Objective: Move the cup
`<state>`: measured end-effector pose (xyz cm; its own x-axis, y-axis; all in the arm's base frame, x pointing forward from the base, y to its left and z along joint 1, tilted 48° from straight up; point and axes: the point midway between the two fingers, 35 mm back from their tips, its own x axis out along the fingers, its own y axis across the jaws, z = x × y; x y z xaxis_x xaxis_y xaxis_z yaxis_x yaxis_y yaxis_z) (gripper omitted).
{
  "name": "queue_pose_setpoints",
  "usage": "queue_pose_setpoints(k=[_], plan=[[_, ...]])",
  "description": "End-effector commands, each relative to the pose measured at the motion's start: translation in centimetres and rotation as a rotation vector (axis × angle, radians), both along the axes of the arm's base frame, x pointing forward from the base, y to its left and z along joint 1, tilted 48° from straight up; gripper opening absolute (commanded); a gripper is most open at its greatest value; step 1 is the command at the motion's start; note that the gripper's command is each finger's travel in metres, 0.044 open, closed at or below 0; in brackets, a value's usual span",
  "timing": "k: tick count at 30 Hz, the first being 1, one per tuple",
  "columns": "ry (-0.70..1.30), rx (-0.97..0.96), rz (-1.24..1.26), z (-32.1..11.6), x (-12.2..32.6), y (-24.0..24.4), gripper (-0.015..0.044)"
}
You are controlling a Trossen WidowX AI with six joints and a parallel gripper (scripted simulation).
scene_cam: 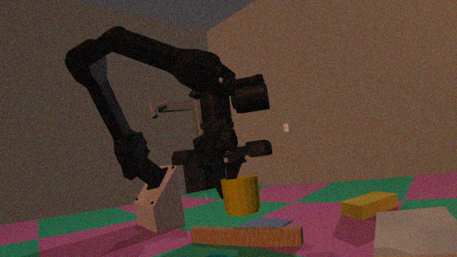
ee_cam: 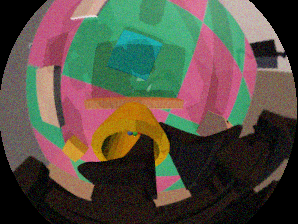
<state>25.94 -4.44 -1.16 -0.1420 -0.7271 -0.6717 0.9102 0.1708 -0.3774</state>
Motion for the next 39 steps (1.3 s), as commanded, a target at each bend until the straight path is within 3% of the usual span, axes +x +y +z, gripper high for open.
queue_pose_setpoints(k=[1, 39], plan=[[-0.005, -0.001, 0.004, 0.9, 0.4, -0.7, 0.0000], [-0.006, -0.006, 0.003, 8.9, 3.1, -8.1, 0.0000]])
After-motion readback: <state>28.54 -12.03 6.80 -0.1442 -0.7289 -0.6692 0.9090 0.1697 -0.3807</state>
